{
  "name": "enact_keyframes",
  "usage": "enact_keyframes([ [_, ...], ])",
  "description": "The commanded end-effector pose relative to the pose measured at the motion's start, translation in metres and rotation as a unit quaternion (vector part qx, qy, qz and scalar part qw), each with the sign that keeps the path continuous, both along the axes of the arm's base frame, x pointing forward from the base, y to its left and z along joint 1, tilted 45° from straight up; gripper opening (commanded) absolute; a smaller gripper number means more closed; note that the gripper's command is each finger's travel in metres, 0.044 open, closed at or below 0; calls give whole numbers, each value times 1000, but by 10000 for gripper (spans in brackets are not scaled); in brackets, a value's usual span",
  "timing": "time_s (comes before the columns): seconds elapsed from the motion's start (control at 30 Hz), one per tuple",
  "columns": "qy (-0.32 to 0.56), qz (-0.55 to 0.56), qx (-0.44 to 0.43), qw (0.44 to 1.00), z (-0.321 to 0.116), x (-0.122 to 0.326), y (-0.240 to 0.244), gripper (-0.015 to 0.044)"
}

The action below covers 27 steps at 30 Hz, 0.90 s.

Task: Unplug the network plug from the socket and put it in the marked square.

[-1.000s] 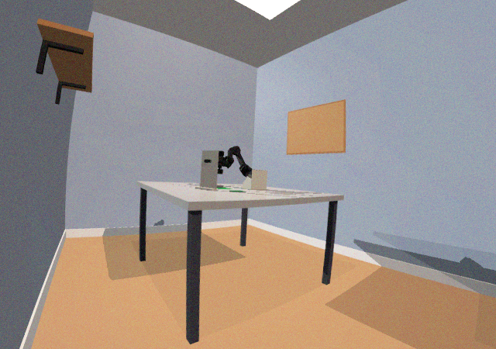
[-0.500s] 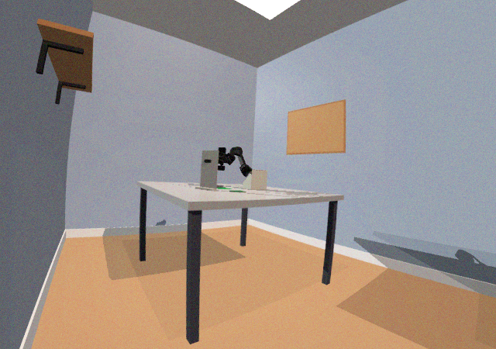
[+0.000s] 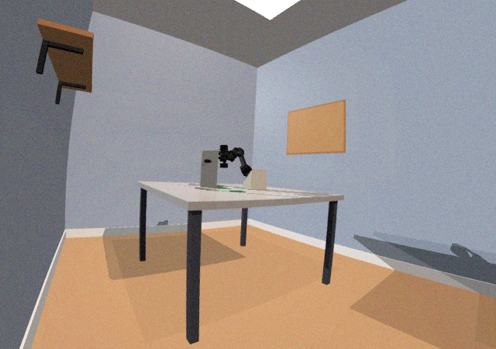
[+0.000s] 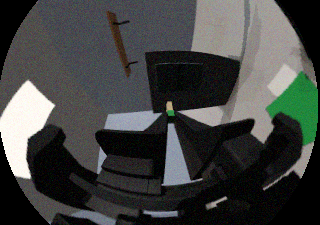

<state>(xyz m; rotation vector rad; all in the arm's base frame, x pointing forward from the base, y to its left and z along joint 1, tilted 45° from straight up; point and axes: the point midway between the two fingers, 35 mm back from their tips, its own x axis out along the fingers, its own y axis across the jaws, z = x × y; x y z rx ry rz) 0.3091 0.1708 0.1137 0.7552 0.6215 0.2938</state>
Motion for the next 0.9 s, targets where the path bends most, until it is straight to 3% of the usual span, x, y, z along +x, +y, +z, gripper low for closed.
enact_keyframes([
  [0.0, 34, -50, -5, 998, -15, 0, -11, 0],
  [0.43, 116, -236, -35, 964, -58, -11, -58, 0],
  [0.87, 122, -405, -81, 902, -79, -34, -109, 0],
])
